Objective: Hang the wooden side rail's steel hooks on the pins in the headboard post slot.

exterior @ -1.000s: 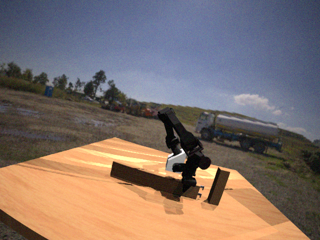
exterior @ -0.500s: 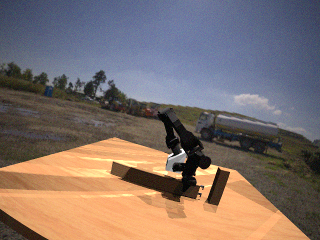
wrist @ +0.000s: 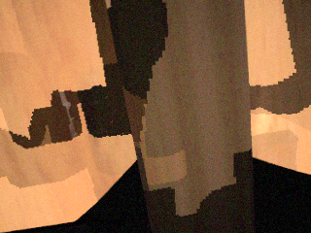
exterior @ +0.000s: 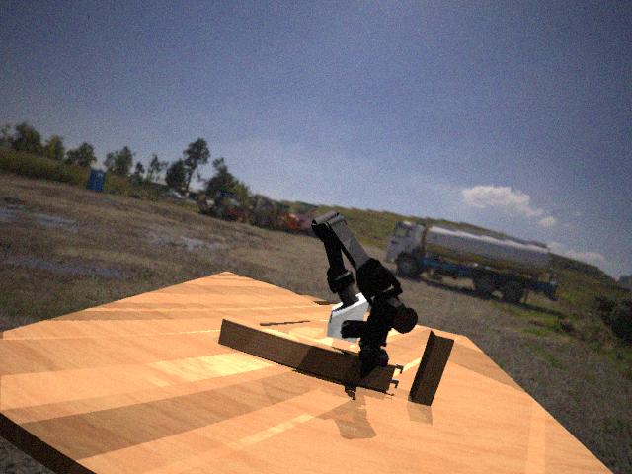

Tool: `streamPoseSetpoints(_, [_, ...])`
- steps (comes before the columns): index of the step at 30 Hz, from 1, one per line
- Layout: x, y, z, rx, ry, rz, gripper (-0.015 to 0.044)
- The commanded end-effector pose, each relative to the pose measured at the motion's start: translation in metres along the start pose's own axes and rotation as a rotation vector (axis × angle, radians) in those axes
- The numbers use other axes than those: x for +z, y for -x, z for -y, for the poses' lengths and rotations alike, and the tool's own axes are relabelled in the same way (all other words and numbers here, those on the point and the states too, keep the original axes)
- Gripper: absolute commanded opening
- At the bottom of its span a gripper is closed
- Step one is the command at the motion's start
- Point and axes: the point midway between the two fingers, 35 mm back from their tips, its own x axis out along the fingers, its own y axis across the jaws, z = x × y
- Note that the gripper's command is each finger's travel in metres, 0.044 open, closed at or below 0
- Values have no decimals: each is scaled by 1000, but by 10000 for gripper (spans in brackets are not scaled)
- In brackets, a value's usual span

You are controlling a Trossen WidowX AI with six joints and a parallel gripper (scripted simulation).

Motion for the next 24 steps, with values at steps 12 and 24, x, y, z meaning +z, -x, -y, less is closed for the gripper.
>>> streamPoseSetpoints(12, [-2, 8, -2, 11, -10, -4, 0])
streamPoseSetpoints(24, [-2, 10, -2, 11, -10, -4, 0])
